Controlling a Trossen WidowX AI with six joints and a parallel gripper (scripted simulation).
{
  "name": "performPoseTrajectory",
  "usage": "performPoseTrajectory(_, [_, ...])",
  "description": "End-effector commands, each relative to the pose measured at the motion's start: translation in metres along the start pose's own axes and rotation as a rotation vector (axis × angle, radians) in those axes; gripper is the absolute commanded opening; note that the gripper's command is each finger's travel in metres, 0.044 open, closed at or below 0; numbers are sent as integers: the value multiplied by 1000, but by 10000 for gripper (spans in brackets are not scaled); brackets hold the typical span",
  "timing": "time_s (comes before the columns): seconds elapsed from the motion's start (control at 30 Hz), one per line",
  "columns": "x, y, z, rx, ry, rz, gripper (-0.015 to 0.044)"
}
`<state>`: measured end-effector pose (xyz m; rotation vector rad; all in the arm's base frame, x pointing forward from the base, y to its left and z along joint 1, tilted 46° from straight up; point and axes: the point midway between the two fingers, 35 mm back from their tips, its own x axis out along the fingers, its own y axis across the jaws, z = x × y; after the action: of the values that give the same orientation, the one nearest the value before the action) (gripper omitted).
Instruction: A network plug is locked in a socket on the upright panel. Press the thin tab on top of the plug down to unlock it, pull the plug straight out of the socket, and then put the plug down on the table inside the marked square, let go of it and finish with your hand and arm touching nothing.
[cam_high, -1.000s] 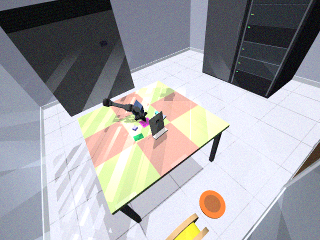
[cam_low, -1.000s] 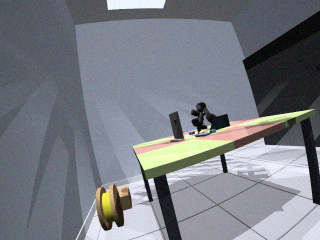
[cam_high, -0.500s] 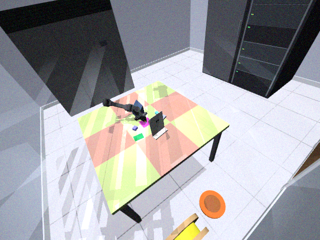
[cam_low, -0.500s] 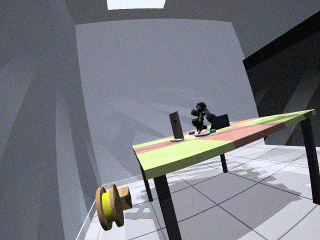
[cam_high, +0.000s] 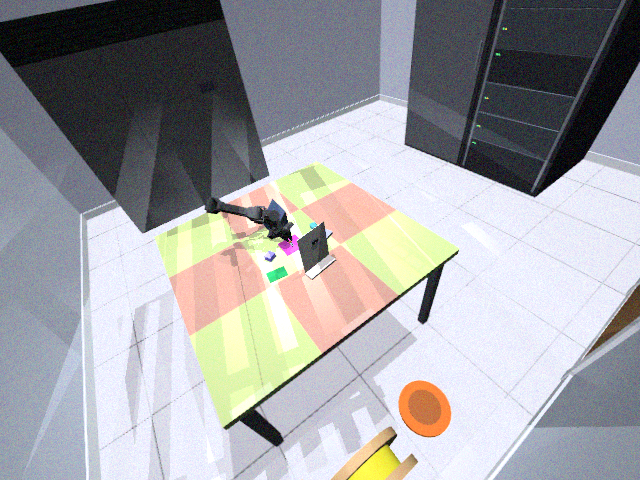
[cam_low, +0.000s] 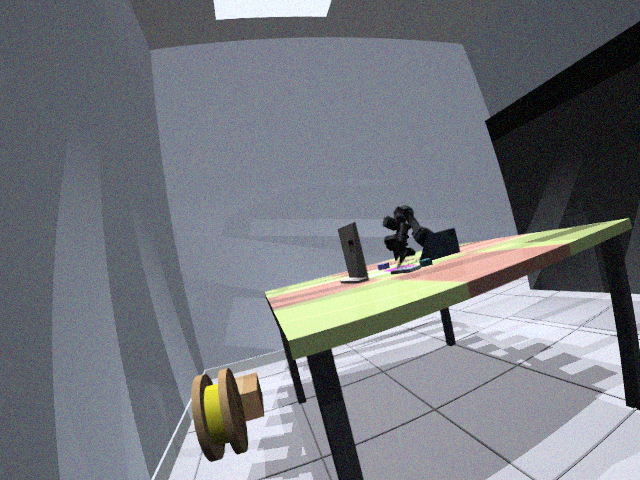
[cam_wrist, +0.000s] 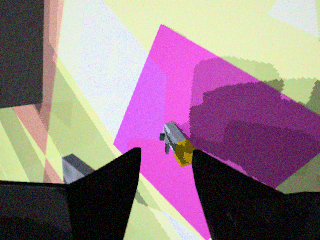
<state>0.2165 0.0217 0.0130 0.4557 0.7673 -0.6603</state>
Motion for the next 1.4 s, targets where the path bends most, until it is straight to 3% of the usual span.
performPoseTrajectory(0.0, [-5, 1, 1, 7, -5, 2, 156])
performPoseTrajectory(1.37, [-45, 24, 0, 6, 6, -1, 156])
